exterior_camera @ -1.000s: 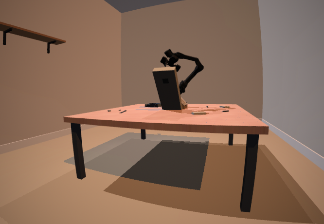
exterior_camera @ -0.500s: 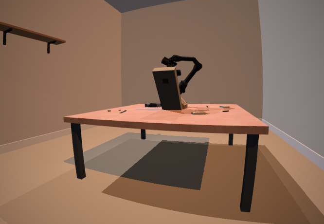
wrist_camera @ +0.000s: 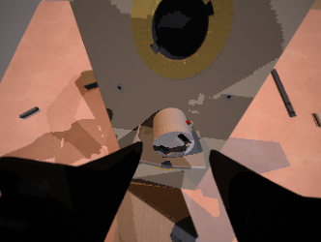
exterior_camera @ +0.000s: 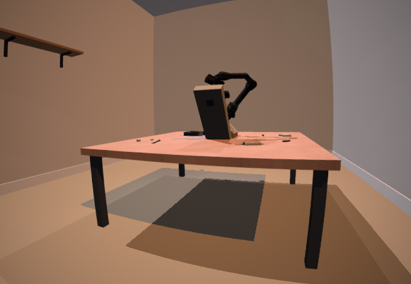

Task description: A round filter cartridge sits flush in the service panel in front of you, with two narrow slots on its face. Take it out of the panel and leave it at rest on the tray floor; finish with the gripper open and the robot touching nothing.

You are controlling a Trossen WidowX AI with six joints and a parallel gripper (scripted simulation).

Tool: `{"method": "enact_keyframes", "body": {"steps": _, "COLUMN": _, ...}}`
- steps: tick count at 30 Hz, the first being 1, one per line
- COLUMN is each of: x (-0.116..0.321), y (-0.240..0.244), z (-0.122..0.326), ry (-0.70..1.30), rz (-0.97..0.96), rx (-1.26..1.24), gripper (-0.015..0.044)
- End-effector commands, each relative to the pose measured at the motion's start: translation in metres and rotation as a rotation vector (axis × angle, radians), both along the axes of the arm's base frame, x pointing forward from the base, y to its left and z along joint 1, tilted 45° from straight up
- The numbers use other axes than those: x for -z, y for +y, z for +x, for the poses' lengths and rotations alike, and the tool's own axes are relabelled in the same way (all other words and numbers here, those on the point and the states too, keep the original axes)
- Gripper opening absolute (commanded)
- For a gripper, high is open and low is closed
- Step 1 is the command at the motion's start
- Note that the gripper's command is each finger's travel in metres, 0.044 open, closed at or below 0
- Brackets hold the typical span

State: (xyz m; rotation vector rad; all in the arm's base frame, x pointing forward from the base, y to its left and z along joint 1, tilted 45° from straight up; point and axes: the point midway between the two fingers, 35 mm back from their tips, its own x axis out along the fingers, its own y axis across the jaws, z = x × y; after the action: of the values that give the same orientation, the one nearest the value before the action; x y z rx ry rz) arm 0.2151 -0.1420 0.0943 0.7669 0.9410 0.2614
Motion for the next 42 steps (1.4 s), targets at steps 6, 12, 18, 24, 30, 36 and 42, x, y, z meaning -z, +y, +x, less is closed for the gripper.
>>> {"method": "enact_keyframes", "body": {"steps": 6, "x": 0.01, "y": 0.009, "z": 0.009, "ry": 0.001, "rz": 0.005, "rx": 0.0, "gripper": 0.0305}}
{"method": "enact_keyframes", "body": {"steps": 12, "x": 0.015, "y": 0.014, "z": 0.014, "ry": 0.0, "rz": 0.006, "rx": 0.0, "gripper": 0.0305}}
{"method": "enact_keyframes", "body": {"steps": 18, "x": 0.02, "y": 0.02, "z": 0.019, "ry": -0.002, "rz": 0.008, "rx": -0.001, "gripper": 0.0305}}
{"method": "enact_keyframes", "body": {"steps": 24, "x": 0.019, "y": 0.018, "z": 0.018, "ry": -0.002, "rz": 0.002, "rx": -0.001, "gripper": 0.0278}}
{"method": "enact_keyframes", "body": {"steps": 30, "x": 0.019, "y": 0.018, "z": 0.018, "ry": -0.002, "rz": 0.002, "rx": -0.001, "gripper": 0.0238}}
{"method": "enact_keyframes", "body": {"steps": 36, "x": 0.019, "y": 0.018, "z": 0.018, "ry": -0.002, "rz": 0.002, "rx": -0.001, "gripper": 0.0198}}
{"method": "enact_keyframes", "body": {"steps": 42, "x": 0.016, "y": 0.014, "z": 0.021, "ry": -0.003, "rz": 0.003, "rx": -0.001, "gripper": 0.0041}}
